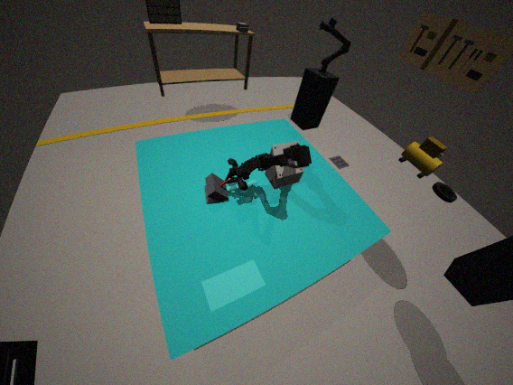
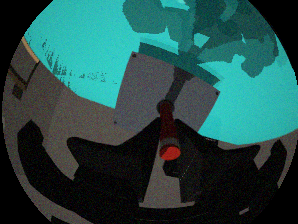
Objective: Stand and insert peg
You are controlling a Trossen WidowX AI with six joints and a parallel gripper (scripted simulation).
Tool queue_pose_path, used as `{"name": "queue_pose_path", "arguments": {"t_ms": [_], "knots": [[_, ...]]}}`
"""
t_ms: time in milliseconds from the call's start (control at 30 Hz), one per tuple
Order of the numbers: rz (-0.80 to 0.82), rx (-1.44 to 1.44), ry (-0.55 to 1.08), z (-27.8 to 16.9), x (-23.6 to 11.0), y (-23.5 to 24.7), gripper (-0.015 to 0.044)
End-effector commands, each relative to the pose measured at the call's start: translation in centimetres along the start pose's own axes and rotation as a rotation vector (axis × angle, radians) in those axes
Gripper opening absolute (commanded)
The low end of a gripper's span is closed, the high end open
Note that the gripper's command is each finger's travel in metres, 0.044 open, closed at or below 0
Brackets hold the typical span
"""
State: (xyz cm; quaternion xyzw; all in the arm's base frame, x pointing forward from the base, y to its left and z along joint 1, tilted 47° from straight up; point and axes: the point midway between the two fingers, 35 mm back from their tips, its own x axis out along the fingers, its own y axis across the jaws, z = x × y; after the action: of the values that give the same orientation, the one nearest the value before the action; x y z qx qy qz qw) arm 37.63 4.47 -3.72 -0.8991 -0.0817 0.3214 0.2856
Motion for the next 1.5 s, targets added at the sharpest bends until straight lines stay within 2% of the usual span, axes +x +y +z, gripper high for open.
{"name": "queue_pose_path", "arguments": {"t_ms": [0,1467], "knots": [[0.005,0.007,-0.003,0.2,0.4,0.2,0.0000],[-0.001,0.000,0.001,0.0,2.1,0.0,0.0000]]}}
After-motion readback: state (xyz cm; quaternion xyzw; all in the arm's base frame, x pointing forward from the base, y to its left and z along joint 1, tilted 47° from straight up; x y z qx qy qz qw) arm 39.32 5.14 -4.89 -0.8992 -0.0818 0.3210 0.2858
